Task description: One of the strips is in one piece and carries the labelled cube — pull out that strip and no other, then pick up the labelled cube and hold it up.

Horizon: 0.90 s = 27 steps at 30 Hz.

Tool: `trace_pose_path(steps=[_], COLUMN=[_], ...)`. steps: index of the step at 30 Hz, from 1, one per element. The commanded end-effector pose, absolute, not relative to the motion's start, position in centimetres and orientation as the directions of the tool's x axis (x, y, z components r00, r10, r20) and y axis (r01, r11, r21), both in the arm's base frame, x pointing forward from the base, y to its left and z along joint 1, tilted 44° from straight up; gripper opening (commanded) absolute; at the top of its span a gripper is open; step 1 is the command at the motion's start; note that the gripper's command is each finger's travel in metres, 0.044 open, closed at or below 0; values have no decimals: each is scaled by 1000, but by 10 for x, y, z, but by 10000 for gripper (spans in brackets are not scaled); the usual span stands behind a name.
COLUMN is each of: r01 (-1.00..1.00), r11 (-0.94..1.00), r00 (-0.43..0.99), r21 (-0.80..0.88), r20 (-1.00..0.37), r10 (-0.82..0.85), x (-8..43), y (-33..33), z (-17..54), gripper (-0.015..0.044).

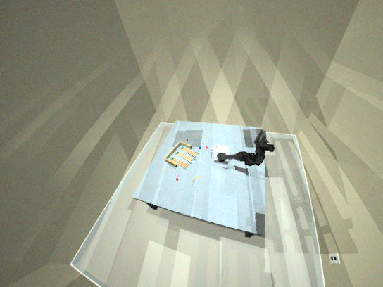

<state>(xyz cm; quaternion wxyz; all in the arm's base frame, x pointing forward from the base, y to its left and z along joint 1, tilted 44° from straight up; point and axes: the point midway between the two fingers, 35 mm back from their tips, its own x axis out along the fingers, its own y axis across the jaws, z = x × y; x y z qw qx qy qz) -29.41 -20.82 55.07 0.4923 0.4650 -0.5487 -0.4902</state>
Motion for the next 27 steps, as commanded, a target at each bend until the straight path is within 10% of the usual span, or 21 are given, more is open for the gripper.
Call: trace_pose_path(steps=[1,15,27], r01=[-23,384,694], r11=[90,374,577], r00=[-89,-364,-143], r21=[996,844,431], r20=[88,511,868], r10=[-992,-779,-476], x=[-293,-188,-13], y=[-207,-123,-72], z=[552,666,709], gripper=[400,400,400])
